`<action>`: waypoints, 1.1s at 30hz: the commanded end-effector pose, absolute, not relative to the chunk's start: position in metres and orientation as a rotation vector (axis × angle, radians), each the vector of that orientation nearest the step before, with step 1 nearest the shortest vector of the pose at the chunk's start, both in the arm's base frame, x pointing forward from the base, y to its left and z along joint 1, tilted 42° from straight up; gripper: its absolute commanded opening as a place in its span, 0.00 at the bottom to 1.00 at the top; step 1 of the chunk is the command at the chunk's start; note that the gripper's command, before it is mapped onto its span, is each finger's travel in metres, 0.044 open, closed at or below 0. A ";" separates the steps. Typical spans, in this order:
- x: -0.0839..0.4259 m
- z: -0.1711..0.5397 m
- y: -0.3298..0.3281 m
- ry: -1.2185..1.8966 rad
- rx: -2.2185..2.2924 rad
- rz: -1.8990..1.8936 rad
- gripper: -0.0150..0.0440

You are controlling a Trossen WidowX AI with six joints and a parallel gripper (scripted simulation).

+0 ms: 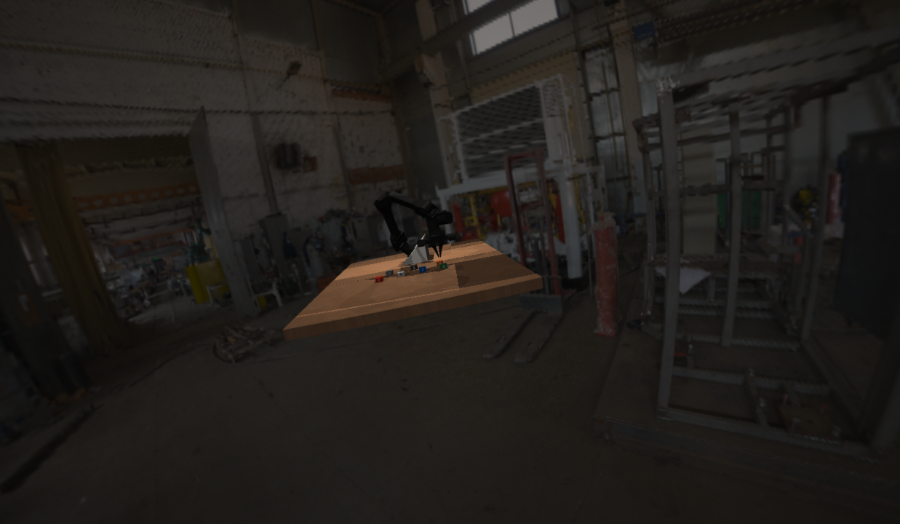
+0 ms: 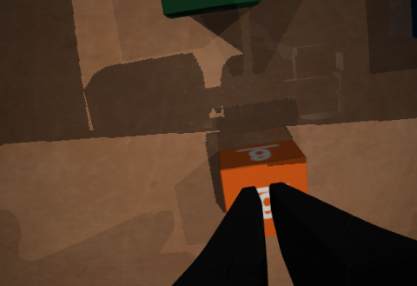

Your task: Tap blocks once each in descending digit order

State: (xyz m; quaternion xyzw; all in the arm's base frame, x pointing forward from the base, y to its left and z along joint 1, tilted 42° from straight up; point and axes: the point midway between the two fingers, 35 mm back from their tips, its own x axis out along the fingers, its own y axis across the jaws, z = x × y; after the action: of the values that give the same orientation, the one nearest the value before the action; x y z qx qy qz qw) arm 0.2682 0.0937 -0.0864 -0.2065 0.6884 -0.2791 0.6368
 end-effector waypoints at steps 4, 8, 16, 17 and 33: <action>0.265 -0.095 0.085 1.576 -0.481 -0.639 0.29; 0.265 -0.100 0.081 1.576 -0.481 -0.639 0.29; 0.264 -0.104 0.077 1.576 -0.482 -0.640 0.29; 0.264 -0.104 0.077 1.576 -0.482 -0.640 0.29; 0.276 -0.020 0.150 1.578 -0.480 -0.637 0.29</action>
State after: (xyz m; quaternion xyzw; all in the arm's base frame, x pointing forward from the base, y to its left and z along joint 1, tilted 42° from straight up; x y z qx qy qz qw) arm 0.2743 0.1366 -0.0370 -0.2147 0.6917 -0.2800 0.6302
